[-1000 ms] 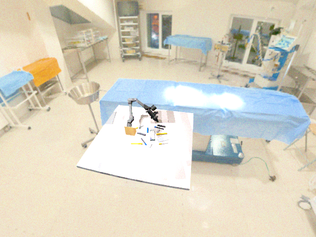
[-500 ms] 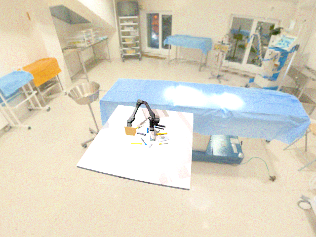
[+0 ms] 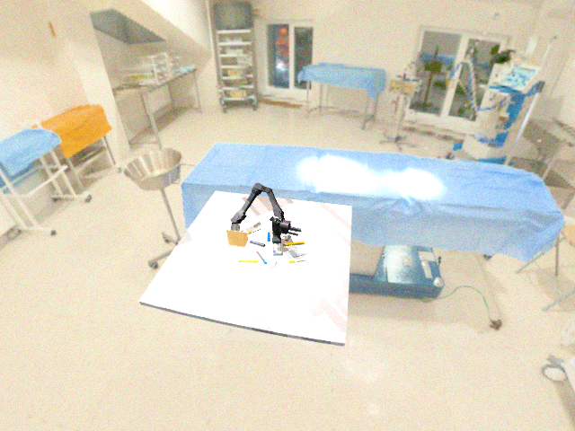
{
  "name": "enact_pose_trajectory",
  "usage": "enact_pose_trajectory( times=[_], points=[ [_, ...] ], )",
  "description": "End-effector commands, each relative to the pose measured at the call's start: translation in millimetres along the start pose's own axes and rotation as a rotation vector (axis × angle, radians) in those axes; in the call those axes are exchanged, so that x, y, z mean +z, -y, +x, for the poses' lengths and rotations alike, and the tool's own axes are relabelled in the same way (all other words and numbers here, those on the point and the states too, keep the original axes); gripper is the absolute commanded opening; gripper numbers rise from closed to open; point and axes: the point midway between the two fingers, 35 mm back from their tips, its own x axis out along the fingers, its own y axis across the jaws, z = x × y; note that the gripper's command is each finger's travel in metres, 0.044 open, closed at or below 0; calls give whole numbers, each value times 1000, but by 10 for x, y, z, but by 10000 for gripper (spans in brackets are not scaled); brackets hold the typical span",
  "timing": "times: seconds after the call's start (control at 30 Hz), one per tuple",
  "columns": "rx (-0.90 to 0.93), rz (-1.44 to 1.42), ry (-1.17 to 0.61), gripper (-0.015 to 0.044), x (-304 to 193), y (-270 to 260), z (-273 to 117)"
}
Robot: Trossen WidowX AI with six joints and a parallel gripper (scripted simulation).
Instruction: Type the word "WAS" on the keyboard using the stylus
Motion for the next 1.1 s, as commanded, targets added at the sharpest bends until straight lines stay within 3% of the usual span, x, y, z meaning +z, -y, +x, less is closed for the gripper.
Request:
enact_pose_trajectory(
  times=[0.0, 0.23, 0.47, 0.8, 1.07],
  points=[
    [3, -7, -4, 0, -7, 70, 10],
    [3, -7, -4, 0, -5, 90, 10],
    [0, -8, -4, 0, -2, 682, 6],
    [0, -8, -4, 0, -14, 672, 6],
    [1, -6, -5, 0, -294, 436, 9]
  ],
)
